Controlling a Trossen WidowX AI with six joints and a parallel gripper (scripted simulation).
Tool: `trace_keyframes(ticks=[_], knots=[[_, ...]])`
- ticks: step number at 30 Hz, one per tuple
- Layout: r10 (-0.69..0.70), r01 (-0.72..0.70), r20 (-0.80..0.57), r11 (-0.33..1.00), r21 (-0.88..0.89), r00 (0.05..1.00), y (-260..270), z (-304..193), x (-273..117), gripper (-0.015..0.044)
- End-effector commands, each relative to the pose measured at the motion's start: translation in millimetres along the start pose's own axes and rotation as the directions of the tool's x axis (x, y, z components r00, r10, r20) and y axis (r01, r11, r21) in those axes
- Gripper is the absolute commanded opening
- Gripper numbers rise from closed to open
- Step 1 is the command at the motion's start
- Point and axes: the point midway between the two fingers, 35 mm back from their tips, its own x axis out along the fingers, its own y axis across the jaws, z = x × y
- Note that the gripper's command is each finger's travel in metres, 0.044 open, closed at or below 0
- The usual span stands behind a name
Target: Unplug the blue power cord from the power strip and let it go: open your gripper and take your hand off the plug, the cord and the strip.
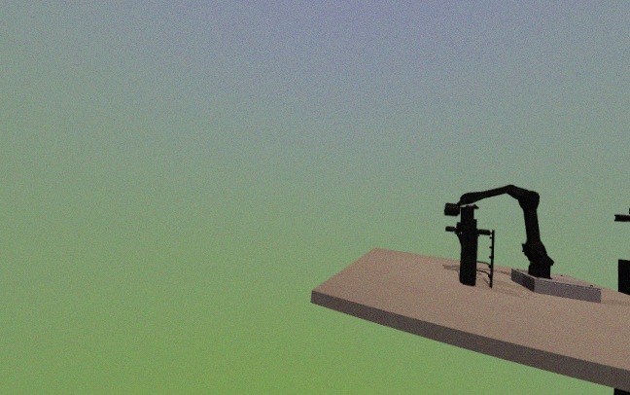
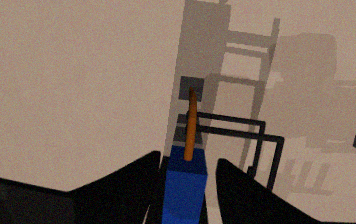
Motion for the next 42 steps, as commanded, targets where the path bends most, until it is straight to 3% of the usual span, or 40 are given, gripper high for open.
trace_keyframes(ticks=[1, 25, 29, 37, 42], knots=[[0.000, 0.000, 0.005, 1.000, 0.002, 1.000, 0.1, -6.6, -0.1, 0.0160], [0.000, 0.000, 0.004, 1.000, 0.002, 1.000, -0.1, -20.2, 12.0, 0.0160], [0.000, 0.000, -0.002, 1.000, -0.001, 1.000, 0.0, -20.9, 9.5, 0.0055], [0.000, 0.000, -0.002, 1.000, -0.001, 1.000, 0.0, -20.9, 9.5, 0.0002], [0.000, 0.000, -0.001, 1.000, -0.001, 1.000, 0.5, -16.8, 9.5, 0.0000]])
